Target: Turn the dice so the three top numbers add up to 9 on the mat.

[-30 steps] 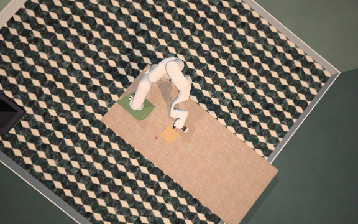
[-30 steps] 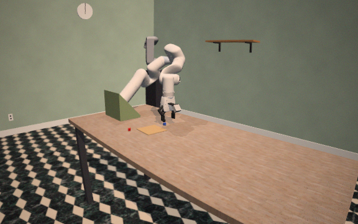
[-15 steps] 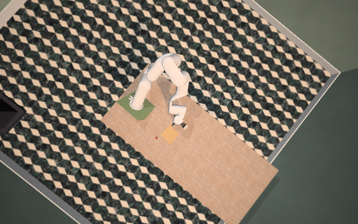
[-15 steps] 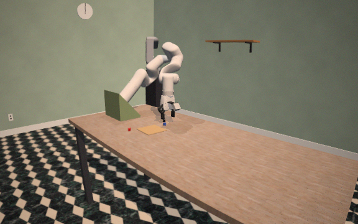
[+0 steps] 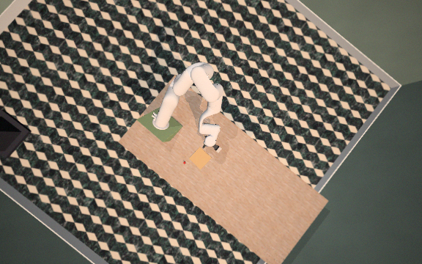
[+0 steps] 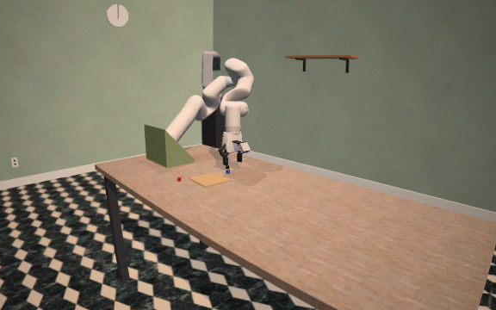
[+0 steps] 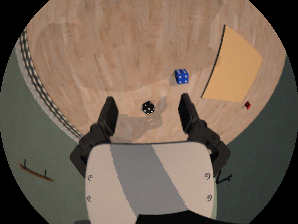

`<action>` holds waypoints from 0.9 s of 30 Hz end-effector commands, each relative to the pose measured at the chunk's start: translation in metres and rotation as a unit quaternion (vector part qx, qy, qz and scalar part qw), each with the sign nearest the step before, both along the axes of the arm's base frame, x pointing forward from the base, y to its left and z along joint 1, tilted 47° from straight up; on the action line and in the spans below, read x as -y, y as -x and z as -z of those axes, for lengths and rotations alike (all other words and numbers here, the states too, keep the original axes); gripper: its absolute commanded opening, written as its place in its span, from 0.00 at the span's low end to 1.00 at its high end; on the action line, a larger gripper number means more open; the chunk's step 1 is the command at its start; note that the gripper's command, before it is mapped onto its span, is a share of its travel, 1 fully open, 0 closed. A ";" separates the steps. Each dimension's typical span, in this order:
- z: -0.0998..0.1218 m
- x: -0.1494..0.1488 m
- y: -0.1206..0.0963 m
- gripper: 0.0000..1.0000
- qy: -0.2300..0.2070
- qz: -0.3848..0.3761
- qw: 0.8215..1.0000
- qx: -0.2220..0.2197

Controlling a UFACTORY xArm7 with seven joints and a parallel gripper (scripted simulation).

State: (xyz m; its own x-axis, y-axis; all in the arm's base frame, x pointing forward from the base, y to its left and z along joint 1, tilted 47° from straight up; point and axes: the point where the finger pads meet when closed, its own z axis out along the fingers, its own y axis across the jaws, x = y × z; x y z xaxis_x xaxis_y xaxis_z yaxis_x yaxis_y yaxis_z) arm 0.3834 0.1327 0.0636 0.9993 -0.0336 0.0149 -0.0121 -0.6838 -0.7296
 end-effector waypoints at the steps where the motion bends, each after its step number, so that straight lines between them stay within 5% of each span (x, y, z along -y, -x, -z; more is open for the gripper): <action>1: -0.001 0.001 -0.001 1.00 0.000 0.002 1.000 0.001; 18: -0.002 0.003 -0.001 1.00 0.000 0.002 1.000 0.001; 27: -0.031 0.034 0.000 1.00 0.000 0.002 1.000 0.001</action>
